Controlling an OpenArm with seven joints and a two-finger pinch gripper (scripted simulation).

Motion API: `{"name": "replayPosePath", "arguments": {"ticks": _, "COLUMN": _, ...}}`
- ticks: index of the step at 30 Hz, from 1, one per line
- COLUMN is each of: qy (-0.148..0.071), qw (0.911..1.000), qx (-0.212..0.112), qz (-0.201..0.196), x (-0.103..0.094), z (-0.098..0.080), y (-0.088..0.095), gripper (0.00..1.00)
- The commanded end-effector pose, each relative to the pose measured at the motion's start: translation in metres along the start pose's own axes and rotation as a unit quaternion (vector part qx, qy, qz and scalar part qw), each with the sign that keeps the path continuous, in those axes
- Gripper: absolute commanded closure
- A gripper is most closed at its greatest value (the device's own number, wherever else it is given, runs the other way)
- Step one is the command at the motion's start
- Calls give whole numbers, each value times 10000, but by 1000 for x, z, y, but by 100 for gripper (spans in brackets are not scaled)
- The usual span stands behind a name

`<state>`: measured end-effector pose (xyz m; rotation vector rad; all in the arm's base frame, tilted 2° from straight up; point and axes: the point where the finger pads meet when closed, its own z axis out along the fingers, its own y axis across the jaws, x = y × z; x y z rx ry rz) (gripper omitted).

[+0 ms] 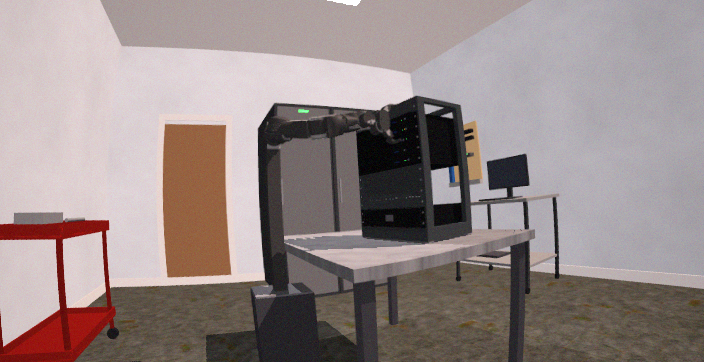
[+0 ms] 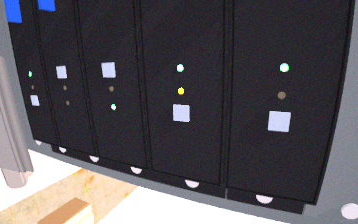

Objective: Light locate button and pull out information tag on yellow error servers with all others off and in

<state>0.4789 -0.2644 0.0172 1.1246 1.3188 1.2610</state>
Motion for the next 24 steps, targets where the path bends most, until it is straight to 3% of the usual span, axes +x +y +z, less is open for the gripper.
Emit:
{"name": "replayPosePath", "arguments": {"ticks": 1, "qy": -5, "qw": 10000, "qx": 5, "qz": 8, "x": 0, "z": 0, "y": 1, "gripper": 0}}
{"name": "replayPosePath", "arguments": {"ticks": 11, "qy": -6, "qw": 10000, "qx": 6, "qz": 9, "x": 0, "z": 0, "y": 3, "gripper": 0}}
{"name": "replayPosePath", "arguments": {"ticks": 18, "qy": -14, "qw": 10000, "qx": 15, "qz": 14, "x": 0, "z": 0, "y": 42, "gripper": 0}}
{"name": "replayPosePath", "arguments": {"ticks": 24, "qy": -6, "qw": 10000, "qx": 8, "qz": 7, "x": 0, "z": 0, "y": 47, "gripper": 0}}
